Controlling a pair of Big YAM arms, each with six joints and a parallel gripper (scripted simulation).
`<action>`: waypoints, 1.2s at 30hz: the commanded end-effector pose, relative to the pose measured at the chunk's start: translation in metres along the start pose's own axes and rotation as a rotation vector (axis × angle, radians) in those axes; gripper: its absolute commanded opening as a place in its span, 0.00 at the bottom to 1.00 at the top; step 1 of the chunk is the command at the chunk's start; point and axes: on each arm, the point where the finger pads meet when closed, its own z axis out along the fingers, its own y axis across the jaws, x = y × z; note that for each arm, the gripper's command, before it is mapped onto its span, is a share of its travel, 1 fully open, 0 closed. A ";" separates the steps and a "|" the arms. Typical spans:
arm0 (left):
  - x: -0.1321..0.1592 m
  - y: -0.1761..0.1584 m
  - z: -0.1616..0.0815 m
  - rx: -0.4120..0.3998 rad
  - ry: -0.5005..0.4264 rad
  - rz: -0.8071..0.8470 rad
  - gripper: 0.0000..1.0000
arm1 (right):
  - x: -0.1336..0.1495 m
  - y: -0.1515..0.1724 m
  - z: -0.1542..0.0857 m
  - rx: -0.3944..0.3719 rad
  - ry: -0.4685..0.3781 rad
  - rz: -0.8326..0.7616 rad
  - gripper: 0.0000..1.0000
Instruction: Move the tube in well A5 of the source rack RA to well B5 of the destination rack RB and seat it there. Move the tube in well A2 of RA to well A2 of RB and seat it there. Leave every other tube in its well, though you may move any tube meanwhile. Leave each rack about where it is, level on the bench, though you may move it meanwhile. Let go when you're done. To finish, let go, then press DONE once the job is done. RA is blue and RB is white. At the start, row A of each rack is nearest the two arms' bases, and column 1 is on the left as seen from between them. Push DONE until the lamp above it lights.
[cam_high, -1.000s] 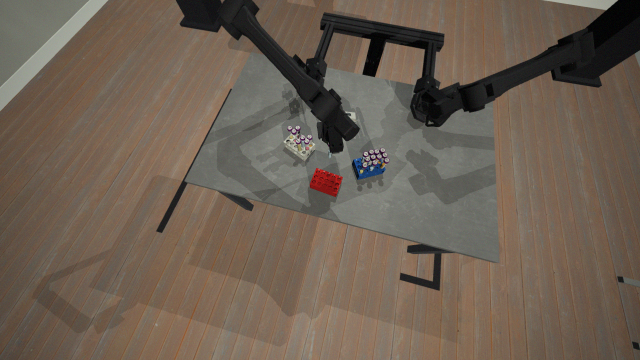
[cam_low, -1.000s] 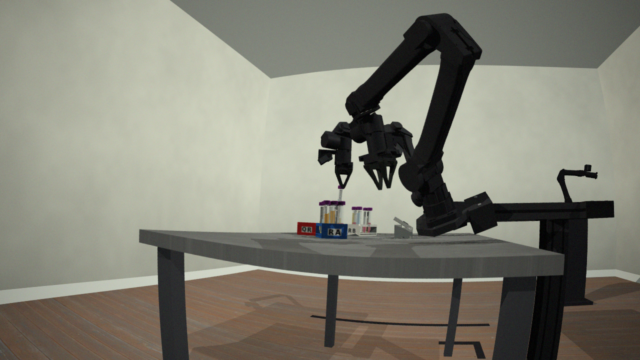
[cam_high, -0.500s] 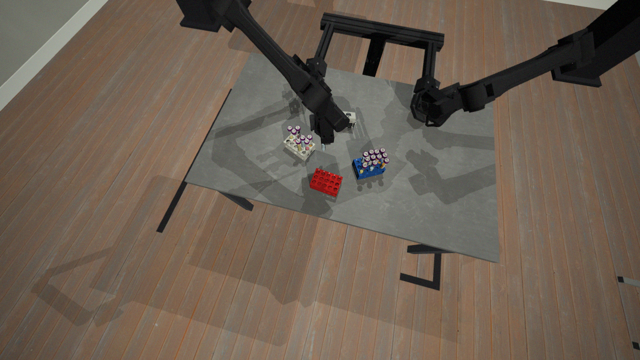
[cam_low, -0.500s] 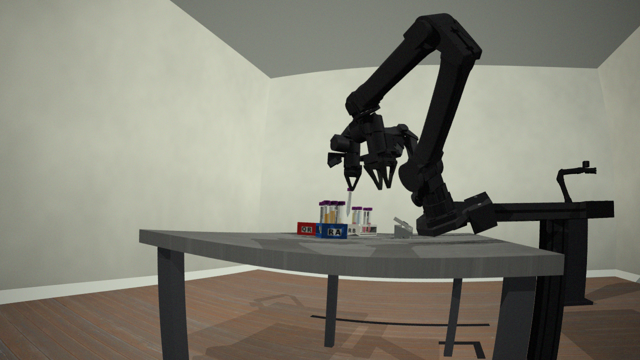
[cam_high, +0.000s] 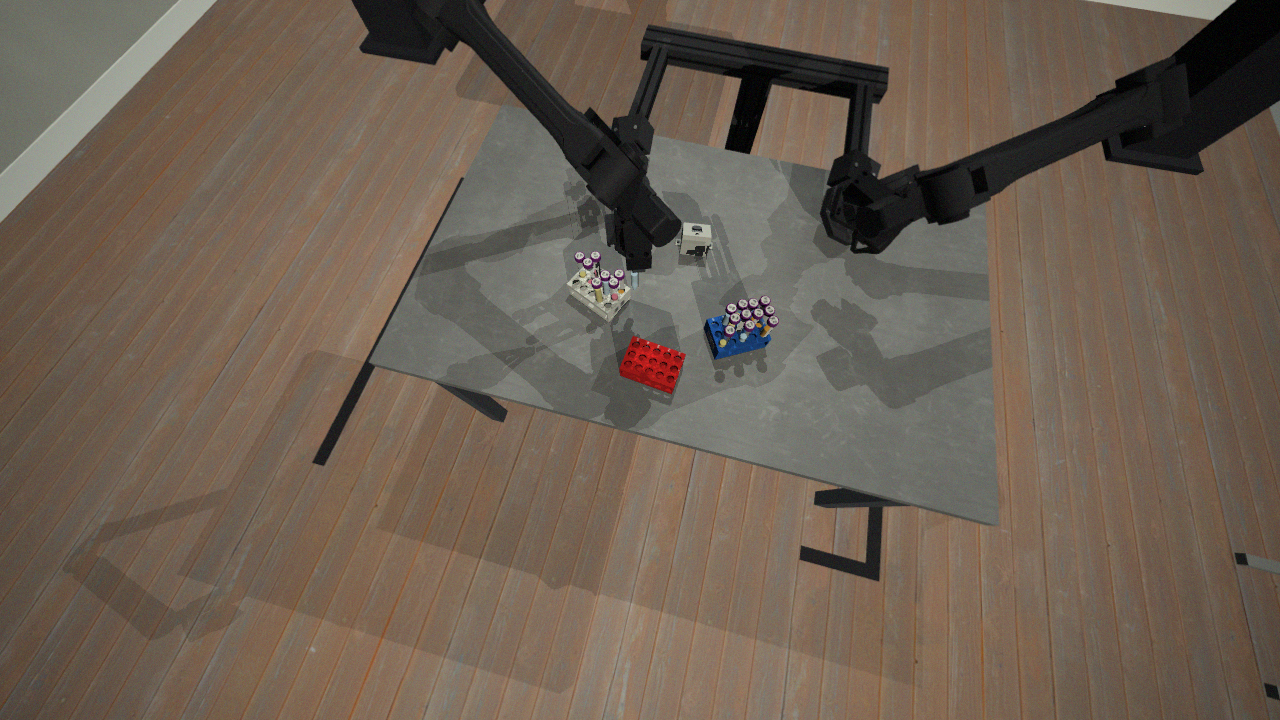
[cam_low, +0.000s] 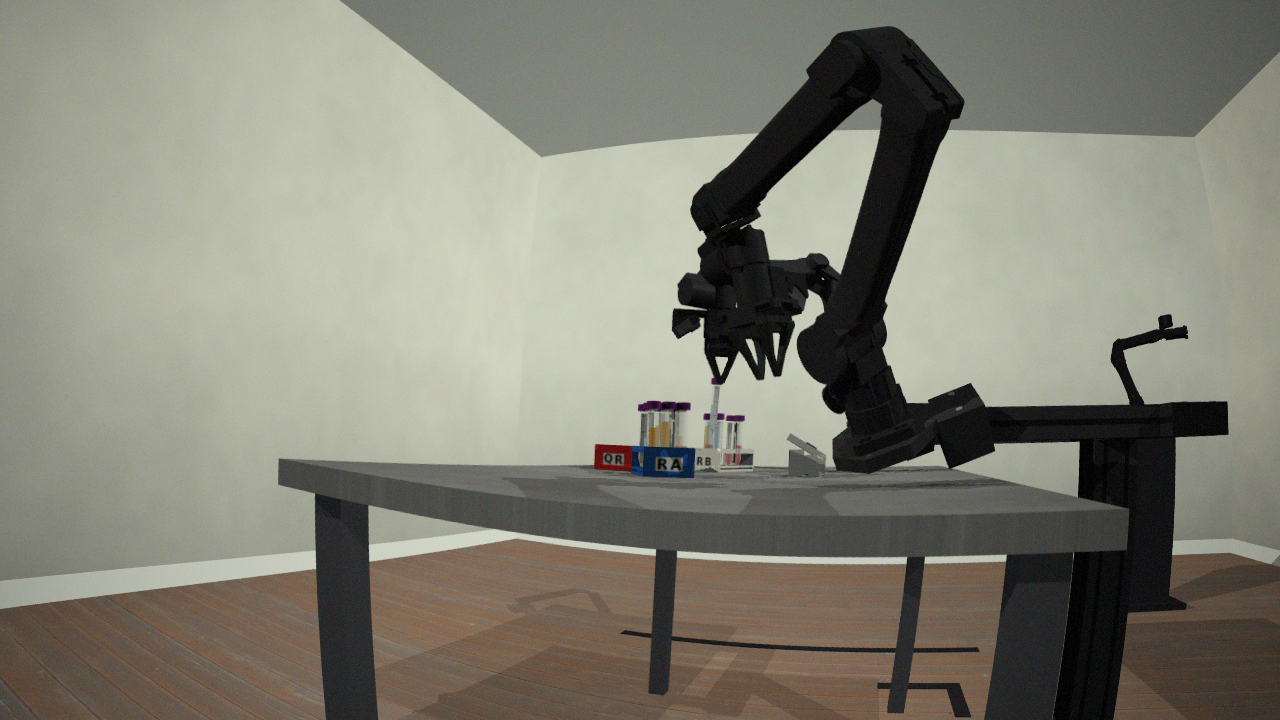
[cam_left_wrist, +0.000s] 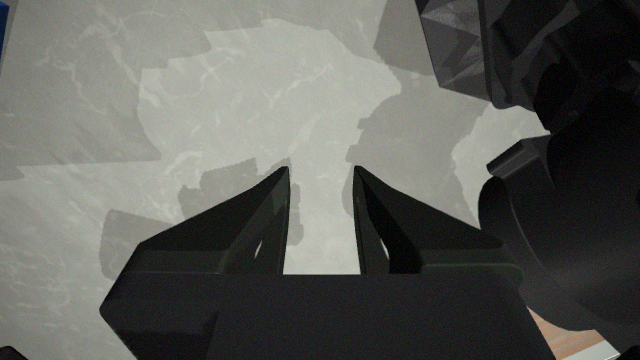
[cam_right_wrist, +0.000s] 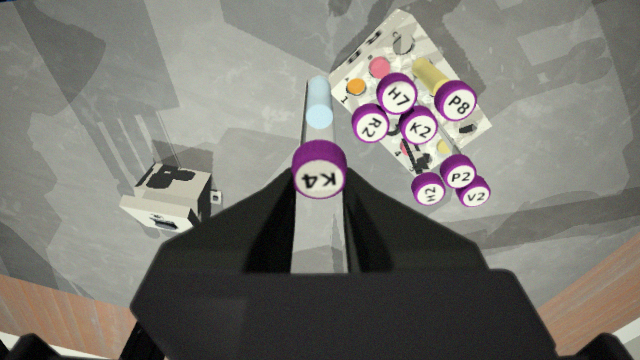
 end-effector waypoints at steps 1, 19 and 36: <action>0.001 0.008 -0.010 -0.024 -0.009 -0.009 0.30 | 0.011 -0.011 0.002 0.008 0.010 -0.006 0.00; 0.001 0.008 -0.010 -0.024 -0.009 -0.009 0.30 | 0.054 -0.037 0.001 0.009 0.012 -0.006 0.00; 0.001 0.008 -0.010 -0.024 -0.009 -0.009 0.30 | 0.096 -0.063 0.001 0.009 0.013 -0.007 0.00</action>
